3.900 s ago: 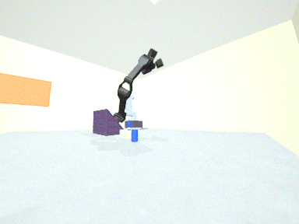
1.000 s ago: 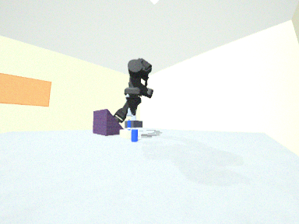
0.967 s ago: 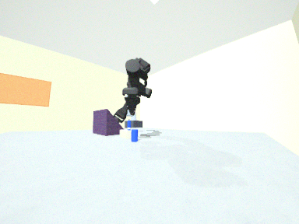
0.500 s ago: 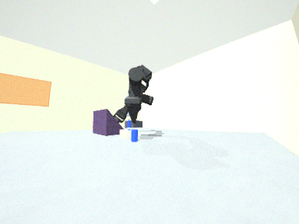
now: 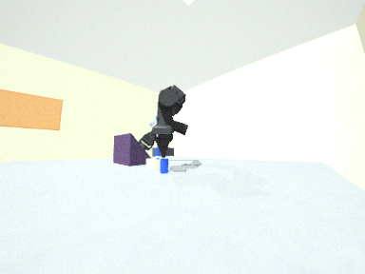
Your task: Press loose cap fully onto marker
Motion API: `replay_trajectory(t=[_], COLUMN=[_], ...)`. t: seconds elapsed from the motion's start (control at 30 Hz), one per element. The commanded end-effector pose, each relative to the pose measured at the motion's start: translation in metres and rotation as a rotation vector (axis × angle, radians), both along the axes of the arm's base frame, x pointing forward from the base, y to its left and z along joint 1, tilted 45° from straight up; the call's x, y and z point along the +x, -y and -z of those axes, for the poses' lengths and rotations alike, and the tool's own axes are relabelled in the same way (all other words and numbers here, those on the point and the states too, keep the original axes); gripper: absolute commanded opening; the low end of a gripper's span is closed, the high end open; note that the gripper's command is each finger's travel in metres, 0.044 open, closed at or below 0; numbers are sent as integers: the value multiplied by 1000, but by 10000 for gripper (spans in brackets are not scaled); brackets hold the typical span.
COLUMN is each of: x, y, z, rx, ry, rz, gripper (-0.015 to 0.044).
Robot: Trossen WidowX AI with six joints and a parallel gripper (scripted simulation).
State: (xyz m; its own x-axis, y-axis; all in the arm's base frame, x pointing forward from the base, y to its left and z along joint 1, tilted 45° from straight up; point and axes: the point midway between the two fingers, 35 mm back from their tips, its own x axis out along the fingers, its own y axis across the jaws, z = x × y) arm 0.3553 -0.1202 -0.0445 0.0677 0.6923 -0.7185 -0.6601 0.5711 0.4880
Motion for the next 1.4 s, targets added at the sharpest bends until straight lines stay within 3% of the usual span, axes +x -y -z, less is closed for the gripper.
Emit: replay_trajectory(t=[0.0, 0.77, 0.9, 1.2, 1.3, 1.37], x=[0, 2, 3, 3, 3, 3], y=[-6, -31, -31, -31, -28, -24], z=[5, 29, 29, 29, 26, 23], rx=[6, 9, 8, 8, 8, 8], ry=[-4, -3, -3, -3, -3, -3], rz=[2, 1, 1, 1, 1, 2], gripper=[244, 244, 139, 79, 1, 0])
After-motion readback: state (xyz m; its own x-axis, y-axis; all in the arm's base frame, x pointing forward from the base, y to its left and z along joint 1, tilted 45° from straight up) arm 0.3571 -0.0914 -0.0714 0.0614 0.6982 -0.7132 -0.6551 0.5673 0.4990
